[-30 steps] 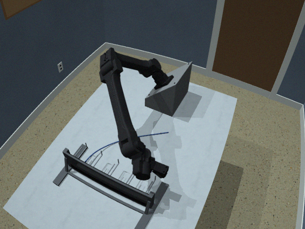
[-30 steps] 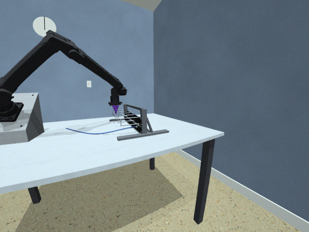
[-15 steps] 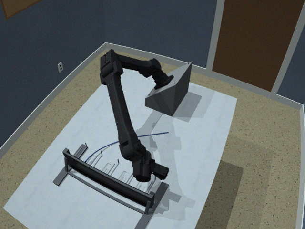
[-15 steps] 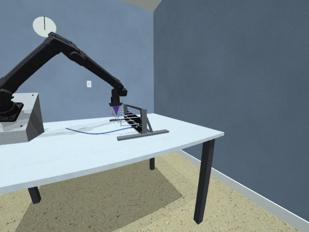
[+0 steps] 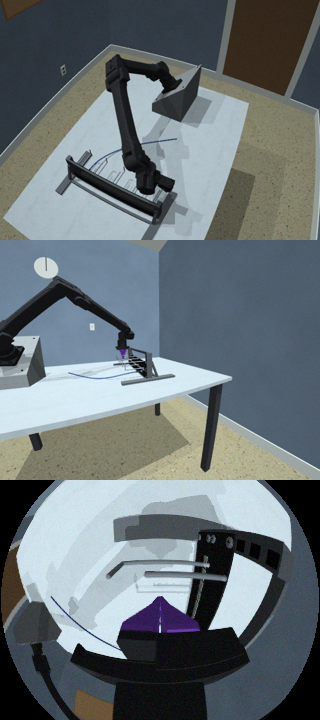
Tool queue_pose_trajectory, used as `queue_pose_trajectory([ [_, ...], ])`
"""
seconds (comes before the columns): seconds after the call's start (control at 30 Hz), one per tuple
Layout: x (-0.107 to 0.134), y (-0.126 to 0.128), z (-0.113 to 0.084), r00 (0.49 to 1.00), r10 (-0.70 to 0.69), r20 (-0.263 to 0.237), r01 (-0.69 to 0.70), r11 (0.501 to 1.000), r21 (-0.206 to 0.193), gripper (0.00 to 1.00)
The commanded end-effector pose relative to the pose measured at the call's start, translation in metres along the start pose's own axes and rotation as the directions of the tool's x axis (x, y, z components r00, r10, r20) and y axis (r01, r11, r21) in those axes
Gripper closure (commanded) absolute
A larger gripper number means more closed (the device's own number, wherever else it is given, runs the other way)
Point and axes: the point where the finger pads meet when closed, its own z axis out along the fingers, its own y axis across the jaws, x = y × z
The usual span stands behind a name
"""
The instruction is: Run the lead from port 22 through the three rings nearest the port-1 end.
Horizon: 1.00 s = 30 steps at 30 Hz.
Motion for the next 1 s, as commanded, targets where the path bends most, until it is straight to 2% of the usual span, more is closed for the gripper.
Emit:
queue_pose_trajectory([
  [0.0,0.006,-0.024,-0.012,1.0,0.014,0.01,-0.015,1.0,0.02,1.0],
  [0.1,0.012,-0.03,-0.017,1.0,0.026,0.014,-0.026,0.999,0.027,1.0],
  [0.3,0.009,-0.03,-0.012,1.0,0.022,0.012,-0.022,1.0,0.02,1.0],
  [0.33,0.01,-0.035,-0.027,1.0,0.026,0.018,-0.026,0.999,0.042,1.0],
  [0.47,0.008,-0.033,-0.022,1.0,0.02,0.015,-0.021,0.999,0.035,1.0],
  [0.97,0.008,-0.033,-0.021,1.0,0.02,0.014,-0.02,0.999,0.034,1.0],
])
